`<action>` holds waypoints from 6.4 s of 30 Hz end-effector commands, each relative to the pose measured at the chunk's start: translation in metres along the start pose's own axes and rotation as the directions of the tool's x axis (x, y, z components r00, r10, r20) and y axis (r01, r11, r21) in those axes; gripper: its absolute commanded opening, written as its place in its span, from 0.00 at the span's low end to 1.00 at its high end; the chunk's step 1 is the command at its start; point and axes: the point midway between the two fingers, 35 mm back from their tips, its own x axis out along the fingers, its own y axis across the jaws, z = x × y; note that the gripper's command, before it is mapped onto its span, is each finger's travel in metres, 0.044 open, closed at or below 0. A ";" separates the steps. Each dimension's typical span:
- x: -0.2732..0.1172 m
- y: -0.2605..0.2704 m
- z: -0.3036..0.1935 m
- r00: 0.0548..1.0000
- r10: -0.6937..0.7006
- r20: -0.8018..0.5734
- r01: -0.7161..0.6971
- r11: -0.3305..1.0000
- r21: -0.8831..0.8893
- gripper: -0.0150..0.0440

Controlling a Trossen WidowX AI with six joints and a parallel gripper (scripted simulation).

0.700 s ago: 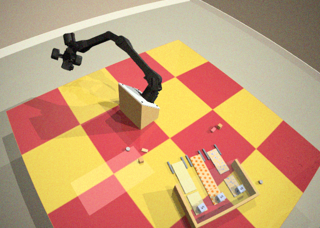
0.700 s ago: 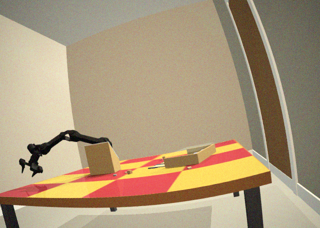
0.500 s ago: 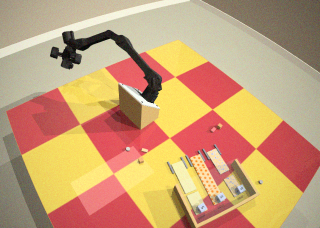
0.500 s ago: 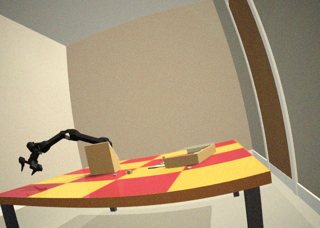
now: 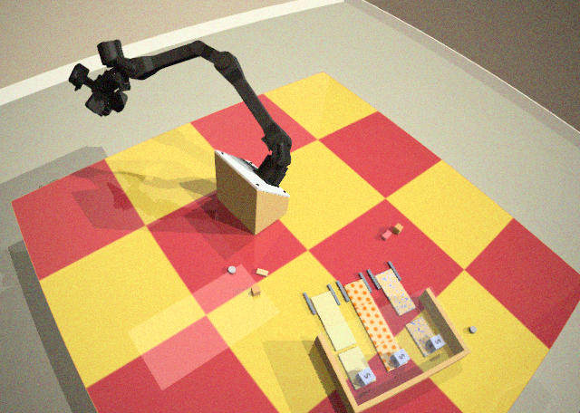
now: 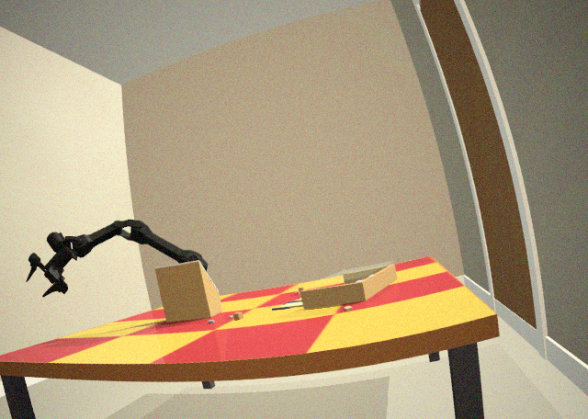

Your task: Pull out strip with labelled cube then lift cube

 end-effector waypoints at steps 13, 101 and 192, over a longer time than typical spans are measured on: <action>-0.212 -0.125 0.153 0.836 -0.418 0.355 0.322 0.898 0.299 0.93; -0.736 0.445 0.390 0.175 0.803 0.569 -0.564 0.556 -0.611 0.35; -0.682 0.559 0.424 0.550 0.773 0.317 -0.596 0.629 -0.500 0.25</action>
